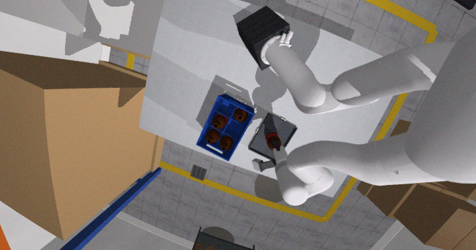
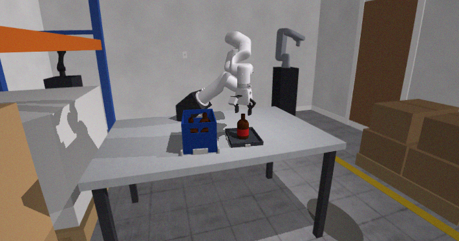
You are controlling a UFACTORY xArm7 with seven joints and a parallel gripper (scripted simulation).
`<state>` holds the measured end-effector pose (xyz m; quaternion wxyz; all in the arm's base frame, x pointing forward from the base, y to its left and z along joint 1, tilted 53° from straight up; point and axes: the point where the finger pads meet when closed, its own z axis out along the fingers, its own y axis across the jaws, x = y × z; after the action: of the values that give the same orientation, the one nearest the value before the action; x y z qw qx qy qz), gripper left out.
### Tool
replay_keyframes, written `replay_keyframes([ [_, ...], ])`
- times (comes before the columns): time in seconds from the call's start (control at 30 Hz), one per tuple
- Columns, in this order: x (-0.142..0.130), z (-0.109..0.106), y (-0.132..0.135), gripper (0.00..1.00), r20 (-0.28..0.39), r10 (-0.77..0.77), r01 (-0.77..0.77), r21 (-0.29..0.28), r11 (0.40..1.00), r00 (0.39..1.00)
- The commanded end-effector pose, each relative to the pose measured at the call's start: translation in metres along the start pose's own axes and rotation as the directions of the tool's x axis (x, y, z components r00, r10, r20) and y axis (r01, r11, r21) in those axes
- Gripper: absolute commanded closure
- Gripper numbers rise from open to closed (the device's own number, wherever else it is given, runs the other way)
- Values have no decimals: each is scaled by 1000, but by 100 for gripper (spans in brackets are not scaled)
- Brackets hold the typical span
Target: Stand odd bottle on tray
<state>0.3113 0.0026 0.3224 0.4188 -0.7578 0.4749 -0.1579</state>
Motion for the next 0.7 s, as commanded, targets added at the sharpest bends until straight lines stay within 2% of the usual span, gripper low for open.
replay_keyframes([
  [0.0, 0, -11, -1, 0, -2, -1, 1, 3, 1000, 1000],
  [0.67, 0, -57, -1, 0, -2, -1, 1, 3, 1000, 1000],
])
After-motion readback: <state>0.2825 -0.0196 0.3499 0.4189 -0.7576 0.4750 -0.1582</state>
